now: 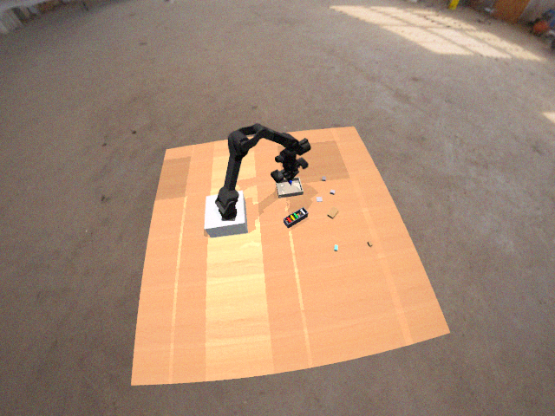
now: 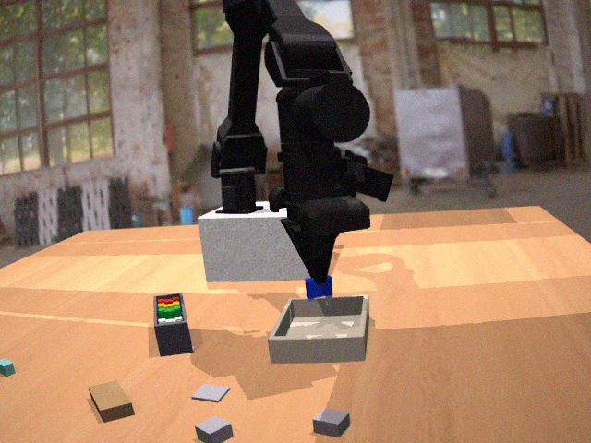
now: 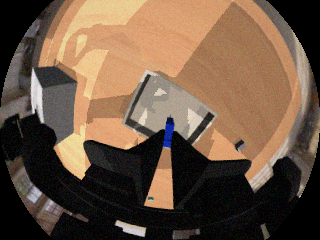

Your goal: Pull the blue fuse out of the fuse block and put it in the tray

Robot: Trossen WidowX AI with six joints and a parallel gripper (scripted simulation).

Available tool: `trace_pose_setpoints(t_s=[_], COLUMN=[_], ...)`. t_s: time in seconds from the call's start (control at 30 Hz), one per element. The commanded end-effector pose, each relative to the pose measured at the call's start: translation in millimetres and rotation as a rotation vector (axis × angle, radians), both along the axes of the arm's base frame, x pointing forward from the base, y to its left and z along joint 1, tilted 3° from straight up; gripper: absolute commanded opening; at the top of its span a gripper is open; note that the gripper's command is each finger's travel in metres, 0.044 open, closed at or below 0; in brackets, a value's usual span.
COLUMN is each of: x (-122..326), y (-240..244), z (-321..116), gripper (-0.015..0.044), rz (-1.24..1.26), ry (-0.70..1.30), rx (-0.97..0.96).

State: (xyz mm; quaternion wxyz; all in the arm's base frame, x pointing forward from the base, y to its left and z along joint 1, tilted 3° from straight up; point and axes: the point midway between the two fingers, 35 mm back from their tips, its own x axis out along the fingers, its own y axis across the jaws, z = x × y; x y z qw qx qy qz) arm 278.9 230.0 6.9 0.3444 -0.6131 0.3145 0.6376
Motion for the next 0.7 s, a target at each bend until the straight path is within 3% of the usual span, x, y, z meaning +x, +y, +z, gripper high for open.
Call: trace_pose_setpoints(t_s=[0.0,0.27,0.67], x=[-0.9,-1.5,-0.9], y=[0.6,0.8,0.2], z=[-7.9,-16.6,-13.4], gripper=[0.0,0.0,0.0315], rz=[-0.003,-0.003,0.0], ry=[0.005,0.005,0.002], rx=[0.001,0.001,-0.001])
